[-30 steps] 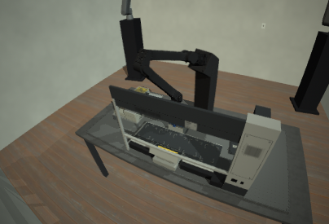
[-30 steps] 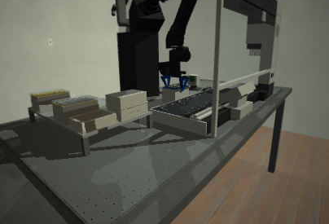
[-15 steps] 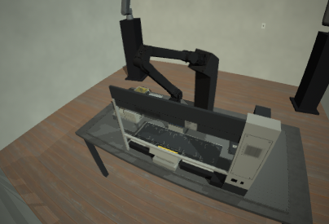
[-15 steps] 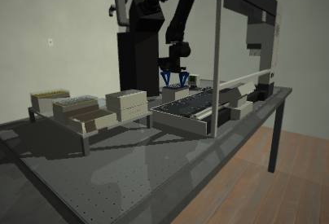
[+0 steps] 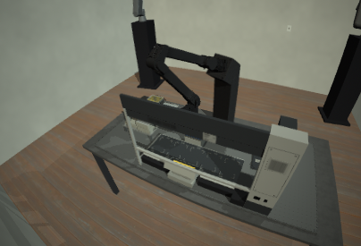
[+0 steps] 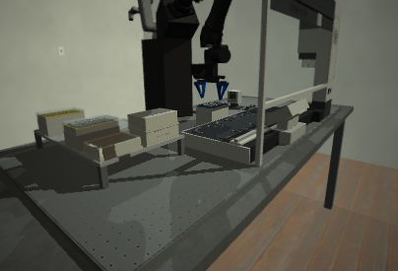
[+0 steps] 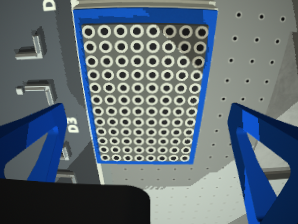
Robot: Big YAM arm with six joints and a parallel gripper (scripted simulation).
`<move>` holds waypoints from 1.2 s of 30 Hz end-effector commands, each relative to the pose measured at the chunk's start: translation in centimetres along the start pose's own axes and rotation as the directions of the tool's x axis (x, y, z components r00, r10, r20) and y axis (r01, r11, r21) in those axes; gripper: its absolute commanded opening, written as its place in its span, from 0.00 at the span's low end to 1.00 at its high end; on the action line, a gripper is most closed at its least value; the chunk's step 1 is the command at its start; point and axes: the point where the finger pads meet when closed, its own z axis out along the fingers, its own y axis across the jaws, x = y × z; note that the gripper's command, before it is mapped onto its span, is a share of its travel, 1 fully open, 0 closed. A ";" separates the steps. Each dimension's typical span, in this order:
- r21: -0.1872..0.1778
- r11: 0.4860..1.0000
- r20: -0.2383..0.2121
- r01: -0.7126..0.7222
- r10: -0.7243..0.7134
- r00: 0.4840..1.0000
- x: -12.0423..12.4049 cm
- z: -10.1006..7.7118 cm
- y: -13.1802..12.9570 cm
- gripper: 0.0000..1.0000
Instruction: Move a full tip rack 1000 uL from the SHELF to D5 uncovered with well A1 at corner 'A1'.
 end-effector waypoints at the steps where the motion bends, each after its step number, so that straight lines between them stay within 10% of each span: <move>1: 0.026 1.000 -0.018 0.003 -0.002 1.000 1.0 -1.6 -1.2 1.00; 36: 0.023 1.000 -0.016 -0.002 0.002 1.000 1.0 -6.6 -1.2 1.00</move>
